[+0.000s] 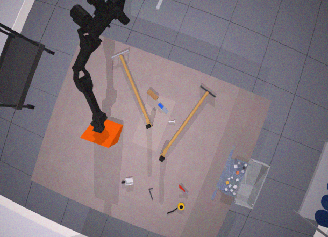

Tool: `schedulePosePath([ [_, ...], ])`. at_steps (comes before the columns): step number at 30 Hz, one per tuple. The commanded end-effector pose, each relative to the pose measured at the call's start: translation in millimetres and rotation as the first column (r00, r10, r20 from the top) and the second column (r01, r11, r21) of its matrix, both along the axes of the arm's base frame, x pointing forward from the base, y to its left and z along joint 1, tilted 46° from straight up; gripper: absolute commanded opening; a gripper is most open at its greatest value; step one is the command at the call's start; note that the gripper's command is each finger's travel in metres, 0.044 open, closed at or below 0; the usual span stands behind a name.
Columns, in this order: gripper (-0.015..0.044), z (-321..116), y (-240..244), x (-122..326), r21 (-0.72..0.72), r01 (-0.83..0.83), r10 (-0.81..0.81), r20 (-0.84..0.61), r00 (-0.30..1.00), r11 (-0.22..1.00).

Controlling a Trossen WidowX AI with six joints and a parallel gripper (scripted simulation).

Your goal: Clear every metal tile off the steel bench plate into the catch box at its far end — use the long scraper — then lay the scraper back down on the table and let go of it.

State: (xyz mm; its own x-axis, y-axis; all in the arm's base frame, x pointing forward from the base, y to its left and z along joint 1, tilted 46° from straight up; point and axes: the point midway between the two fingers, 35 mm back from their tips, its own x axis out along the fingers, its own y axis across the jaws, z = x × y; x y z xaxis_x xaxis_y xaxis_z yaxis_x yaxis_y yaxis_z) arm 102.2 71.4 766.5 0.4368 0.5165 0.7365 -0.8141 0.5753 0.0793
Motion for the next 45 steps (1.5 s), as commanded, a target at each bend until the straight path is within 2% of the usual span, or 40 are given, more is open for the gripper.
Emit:
schedulePosePath([
  [1,0.0,-4.3,-2.3,20.1,-0.01,0.012,-0.012,-0.034,0.999,1.0],
  [45,0.0,-74.5,-21.3,180.6,-0.135,0.078,-0.122,-0.355,0.927,0.988],
])
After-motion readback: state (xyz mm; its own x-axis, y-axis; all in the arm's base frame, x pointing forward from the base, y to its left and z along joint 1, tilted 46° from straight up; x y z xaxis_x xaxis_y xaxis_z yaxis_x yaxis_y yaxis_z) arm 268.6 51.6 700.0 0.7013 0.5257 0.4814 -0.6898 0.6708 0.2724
